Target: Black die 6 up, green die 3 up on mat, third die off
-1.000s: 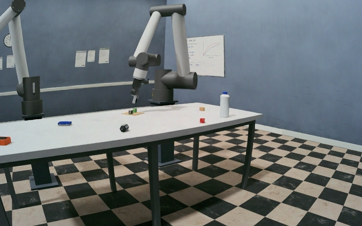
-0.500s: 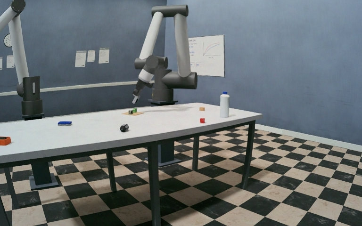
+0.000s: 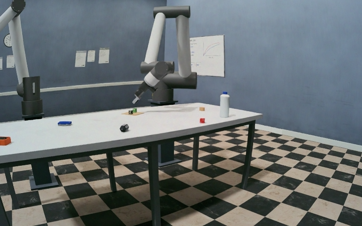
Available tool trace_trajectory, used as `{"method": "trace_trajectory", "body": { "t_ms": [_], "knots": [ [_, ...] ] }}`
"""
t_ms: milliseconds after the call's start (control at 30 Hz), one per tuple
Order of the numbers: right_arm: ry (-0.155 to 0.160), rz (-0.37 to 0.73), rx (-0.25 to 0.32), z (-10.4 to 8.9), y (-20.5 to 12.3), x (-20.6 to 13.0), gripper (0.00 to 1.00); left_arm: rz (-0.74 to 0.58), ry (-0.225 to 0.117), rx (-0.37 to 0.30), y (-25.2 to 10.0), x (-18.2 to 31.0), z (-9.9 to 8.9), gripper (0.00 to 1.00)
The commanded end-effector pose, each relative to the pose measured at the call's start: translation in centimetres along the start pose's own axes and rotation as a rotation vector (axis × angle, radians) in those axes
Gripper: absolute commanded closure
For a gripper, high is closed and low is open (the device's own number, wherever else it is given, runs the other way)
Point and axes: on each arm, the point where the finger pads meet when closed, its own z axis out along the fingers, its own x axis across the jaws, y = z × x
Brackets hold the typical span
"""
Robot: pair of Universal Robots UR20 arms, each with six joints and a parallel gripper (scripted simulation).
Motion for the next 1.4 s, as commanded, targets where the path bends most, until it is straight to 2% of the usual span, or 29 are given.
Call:
{"method": "trace_trajectory", "body": {
  "t_ms": [0,833,1367],
  "knots": [
    [0.000,0.000,-0.001,-0.1,0.0,0.0,0.00,0.002,-0.002,-0.017,0.1,0.0,0.0,0.13],
    [0.000,0.000,-0.001,-0.1,0.0,0.0,0.00,0.002,-0.002,-0.017,-0.5,0.0,0.6,0.13],
    [0.000,0.000,-0.001,-0.1,0.0,0.0,0.00,0.002,-0.002,-0.017,-2.3,0.0,2.4,0.13]
  ]
}}
